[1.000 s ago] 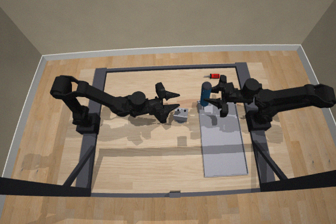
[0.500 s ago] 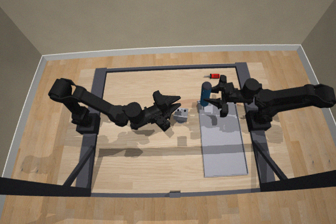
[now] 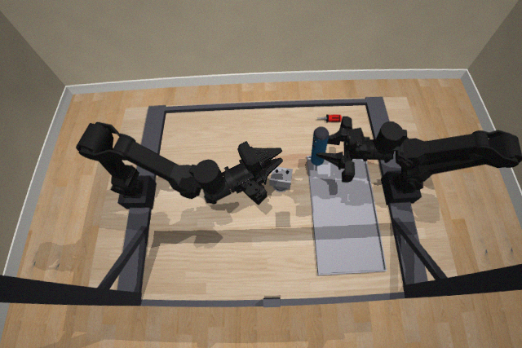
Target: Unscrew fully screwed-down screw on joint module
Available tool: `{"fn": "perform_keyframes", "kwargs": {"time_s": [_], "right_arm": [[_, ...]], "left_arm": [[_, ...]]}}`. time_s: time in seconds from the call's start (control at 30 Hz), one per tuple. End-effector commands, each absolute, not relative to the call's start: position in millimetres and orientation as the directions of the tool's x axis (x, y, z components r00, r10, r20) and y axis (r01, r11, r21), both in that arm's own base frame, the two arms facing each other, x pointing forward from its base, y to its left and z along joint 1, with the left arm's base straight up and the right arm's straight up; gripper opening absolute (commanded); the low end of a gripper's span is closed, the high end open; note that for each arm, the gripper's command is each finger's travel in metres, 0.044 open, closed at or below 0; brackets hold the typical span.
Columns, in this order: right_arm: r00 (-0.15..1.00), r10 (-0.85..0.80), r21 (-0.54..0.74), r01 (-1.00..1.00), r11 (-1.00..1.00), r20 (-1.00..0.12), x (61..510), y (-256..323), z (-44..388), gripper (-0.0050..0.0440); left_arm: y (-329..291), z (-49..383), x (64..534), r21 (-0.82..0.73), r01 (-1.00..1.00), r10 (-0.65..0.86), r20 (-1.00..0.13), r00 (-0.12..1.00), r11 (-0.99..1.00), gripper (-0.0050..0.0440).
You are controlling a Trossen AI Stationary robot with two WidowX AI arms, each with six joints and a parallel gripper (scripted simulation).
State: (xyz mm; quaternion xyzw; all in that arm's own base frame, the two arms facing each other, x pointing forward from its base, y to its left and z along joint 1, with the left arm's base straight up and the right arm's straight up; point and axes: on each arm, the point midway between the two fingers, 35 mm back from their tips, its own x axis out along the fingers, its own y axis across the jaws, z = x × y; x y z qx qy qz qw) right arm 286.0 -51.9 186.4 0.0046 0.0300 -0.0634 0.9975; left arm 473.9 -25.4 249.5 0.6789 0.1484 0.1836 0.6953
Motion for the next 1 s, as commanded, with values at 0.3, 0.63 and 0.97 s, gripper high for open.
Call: {"fn": "perform_keyframes", "kwargs": {"time_s": [0.3,0.63,0.97], "right_arm": [[0.992,-0.122,-0.003,0.122,0.992,0.008,288.6,-51.8,211.0,0.0163],[0.992,-0.122,-0.003,0.122,0.992,0.008,288.6,-51.8,211.0,0.0163],[0.992,-0.122,-0.003,0.122,0.992,0.008,288.6,-51.8,211.0,0.0163]], "left_arm": [[-6.9,268.7,507.5,0.995,-0.095,0.458,0.075,0.886,0.021,0.0250],[2.2,270.5,524.5,0.995,-0.096,0.458,0.076,0.886,0.020,0.0250],[1.9,271.0,526.2,0.995,-0.097,0.457,0.078,0.886,0.020,0.0250]]}}
